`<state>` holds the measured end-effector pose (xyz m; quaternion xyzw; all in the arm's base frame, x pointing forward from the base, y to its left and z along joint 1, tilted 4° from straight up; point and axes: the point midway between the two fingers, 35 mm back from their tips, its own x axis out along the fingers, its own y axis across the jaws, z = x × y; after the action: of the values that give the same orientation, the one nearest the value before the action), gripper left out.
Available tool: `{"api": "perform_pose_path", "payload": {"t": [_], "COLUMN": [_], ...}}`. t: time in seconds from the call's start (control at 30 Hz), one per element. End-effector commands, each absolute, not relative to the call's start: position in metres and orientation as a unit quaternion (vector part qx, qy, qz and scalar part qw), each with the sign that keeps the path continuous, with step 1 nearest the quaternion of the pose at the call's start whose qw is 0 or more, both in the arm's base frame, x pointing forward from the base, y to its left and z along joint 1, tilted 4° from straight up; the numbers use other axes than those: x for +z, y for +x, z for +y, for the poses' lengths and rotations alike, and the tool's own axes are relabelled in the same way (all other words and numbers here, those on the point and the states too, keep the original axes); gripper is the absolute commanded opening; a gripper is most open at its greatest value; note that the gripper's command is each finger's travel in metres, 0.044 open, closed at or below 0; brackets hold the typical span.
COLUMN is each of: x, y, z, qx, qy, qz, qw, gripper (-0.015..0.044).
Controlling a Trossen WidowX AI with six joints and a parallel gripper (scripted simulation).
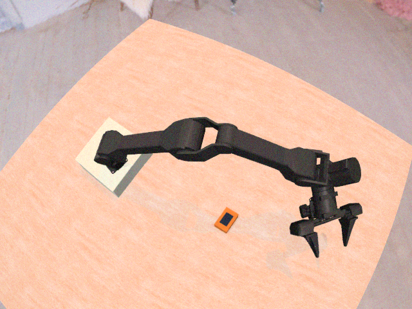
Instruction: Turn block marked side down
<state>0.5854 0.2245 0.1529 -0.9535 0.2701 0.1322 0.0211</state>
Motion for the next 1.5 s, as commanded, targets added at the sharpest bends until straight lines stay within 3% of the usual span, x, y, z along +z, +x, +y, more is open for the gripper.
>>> {"api": "perform_pose_path", "payload": {"t": [0.0, 0.3, 0.6, 0.93, 1.23, 1.47], "x": [0.153, 0.132, 0.107, 0.096, 0.092, 0.092], "y": [0.585, 0.554, 0.477, 0.414, 0.348, 0.344], "z": [0.224, 0.186, 0.147, 0.13, 0.118, 0.119], "qx": [0.133, 0.191, 0.215, 0.166, 0.064, 0.06], "qy": [-0.953, -0.861, -0.578, -0.332, -0.088, -0.08], "qz": [0.27, 0.296, 0.439, 0.56, 0.666, 0.669], "qw": [0.028, 0.367, 0.653, 0.74, 0.738, 0.737], "gripper": [0.0426, 0.044, 0.044, 0.044, 0.044, 0.044]}}
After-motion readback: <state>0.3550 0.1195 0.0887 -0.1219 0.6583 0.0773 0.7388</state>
